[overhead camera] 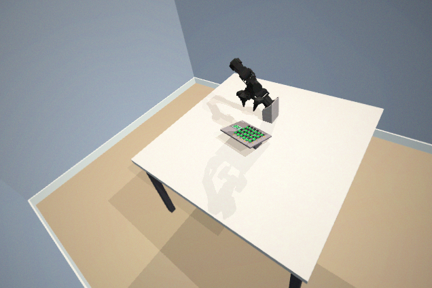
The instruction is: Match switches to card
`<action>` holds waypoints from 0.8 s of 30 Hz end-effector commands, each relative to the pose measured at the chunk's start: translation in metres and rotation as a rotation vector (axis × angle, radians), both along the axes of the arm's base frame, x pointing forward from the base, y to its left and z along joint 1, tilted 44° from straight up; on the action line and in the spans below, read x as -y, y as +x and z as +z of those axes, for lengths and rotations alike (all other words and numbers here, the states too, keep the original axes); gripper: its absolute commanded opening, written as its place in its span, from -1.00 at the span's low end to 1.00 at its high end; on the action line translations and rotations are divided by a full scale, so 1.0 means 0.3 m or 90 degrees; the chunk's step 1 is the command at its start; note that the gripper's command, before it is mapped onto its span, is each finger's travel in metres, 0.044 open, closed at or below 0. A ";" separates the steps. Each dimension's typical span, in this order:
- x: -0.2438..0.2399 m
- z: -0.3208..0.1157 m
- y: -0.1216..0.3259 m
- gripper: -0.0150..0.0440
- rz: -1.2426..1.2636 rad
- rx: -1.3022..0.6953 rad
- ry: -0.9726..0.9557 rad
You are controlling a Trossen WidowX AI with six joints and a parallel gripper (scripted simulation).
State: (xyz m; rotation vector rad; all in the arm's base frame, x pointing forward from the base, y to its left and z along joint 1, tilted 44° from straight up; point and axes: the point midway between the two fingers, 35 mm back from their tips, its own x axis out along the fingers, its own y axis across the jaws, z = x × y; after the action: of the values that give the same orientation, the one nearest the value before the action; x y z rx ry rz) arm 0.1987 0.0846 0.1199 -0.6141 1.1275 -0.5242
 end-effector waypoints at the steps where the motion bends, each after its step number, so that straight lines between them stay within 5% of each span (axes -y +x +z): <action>1: 0.002 -0.004 0.006 0.78 0.000 0.000 0.001; 9: 0.158 -0.141 0.280 0.06 -0.006 0.023 0.004; 15: 0.181 -0.149 0.302 -0.47 -0.009 0.026 -0.001; 24: 0.256 -0.221 0.340 -0.49 0.002 0.038 -0.002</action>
State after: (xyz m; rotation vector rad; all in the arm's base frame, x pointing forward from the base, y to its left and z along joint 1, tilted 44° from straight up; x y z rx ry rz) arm 0.2979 0.0276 0.0715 -0.5722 1.0628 -0.5298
